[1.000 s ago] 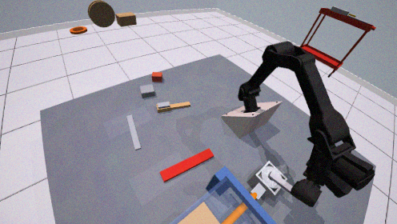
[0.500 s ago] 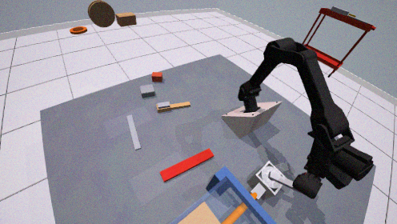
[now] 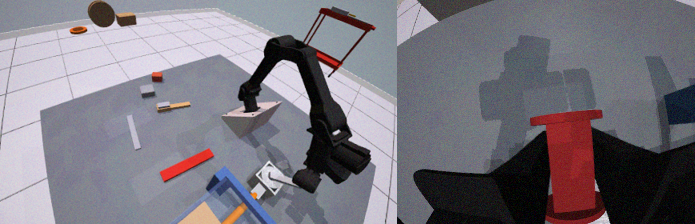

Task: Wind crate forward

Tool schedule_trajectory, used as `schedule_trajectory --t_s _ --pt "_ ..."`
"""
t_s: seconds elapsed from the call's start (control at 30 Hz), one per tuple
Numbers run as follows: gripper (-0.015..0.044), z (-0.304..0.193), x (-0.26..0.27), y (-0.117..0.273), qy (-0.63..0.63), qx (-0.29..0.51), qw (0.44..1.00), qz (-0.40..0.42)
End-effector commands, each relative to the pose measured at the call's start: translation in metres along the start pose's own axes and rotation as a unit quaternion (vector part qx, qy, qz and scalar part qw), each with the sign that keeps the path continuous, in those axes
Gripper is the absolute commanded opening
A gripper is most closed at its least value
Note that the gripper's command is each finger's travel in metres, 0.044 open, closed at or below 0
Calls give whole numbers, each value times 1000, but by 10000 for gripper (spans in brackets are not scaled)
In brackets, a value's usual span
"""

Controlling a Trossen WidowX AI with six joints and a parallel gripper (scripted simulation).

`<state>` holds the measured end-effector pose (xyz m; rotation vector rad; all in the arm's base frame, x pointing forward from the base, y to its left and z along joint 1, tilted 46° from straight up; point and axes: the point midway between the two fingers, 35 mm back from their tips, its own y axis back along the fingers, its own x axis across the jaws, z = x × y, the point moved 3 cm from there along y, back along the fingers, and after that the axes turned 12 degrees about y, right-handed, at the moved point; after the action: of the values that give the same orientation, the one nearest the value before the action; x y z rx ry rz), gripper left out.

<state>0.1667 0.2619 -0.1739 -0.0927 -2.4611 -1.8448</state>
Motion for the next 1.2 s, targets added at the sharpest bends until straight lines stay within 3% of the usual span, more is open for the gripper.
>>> schedule_trajectory --t_s 0.0,1.17 --pt "0 -8 15 1 4 11 1000 14" --pt "0 -33 42 15 4 12 1000 15"
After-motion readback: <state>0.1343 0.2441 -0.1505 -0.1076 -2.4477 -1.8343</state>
